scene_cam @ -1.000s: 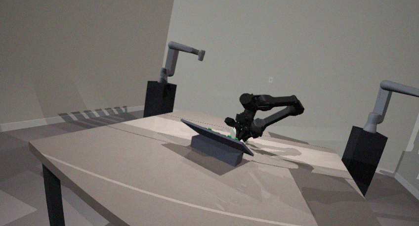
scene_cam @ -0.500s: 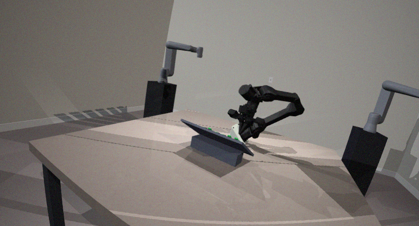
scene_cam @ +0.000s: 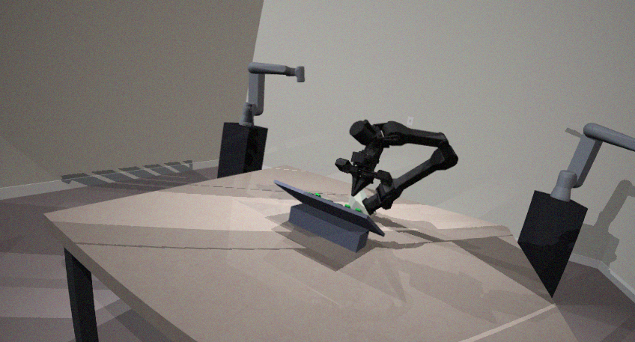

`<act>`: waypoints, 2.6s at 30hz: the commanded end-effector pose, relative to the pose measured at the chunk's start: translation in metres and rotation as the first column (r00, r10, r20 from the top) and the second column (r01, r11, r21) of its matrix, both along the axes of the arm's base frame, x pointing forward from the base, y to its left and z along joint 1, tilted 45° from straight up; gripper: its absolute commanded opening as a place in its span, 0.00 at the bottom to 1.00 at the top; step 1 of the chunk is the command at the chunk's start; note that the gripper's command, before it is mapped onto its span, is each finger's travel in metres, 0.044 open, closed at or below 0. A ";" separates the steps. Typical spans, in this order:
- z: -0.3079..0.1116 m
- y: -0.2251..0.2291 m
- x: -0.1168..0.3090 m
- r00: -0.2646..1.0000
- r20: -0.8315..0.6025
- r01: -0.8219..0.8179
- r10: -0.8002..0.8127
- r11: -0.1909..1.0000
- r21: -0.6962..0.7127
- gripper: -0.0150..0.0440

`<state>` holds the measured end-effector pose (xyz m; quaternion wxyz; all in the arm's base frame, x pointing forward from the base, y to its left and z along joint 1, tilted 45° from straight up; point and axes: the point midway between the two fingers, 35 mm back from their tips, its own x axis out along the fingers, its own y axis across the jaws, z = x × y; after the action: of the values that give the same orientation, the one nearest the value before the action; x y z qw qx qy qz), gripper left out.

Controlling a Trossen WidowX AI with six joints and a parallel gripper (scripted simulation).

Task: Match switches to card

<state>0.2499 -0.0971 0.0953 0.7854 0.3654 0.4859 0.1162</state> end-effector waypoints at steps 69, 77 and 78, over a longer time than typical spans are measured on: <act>-0.033 0.029 0.021 1.000 -0.021 -0.020 0.020 1.000 0.015 0.25; -0.034 0.029 0.022 1.000 -0.021 -0.020 0.020 1.000 0.015 0.25; -0.034 0.029 0.022 1.000 -0.021 -0.020 0.020 1.000 0.015 0.25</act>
<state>0.2719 -0.0684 0.0627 0.7774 0.3672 0.4952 0.1248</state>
